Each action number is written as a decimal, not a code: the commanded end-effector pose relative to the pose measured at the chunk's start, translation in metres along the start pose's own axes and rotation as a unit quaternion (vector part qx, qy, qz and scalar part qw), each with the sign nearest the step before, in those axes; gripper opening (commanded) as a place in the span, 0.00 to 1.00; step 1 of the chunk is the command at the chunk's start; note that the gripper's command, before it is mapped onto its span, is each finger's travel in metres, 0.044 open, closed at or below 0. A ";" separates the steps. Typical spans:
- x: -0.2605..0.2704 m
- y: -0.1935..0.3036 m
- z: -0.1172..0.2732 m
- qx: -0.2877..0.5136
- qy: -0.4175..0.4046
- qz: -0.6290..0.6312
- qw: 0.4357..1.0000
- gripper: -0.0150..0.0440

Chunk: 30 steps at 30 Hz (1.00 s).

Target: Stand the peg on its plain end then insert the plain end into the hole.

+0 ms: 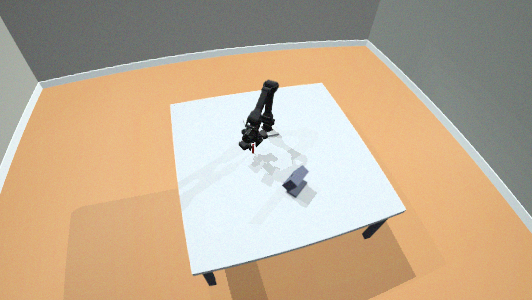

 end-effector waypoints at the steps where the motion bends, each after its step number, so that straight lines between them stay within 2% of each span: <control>1: 0.000 0.000 0.000 0.000 0.000 0.000 1.000 0.47; 4: 0.000 0.000 0.000 0.000 0.000 0.000 1.000 0.33; 11: 0.000 0.000 0.000 0.000 0.000 0.000 1.000 0.25; 30: 0.005 0.002 0.055 -0.001 0.001 -0.002 1.000 0.25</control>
Point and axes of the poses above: the point midway between the two fingers, 35 mm back from their tips, its own z axis back along the fingers, its own x axis across the jaws, y = z × x, the point moved 6 cm from there along z, back along the fingers, and after that the axes turned 12 degrees about z, right-handed, at the moved point
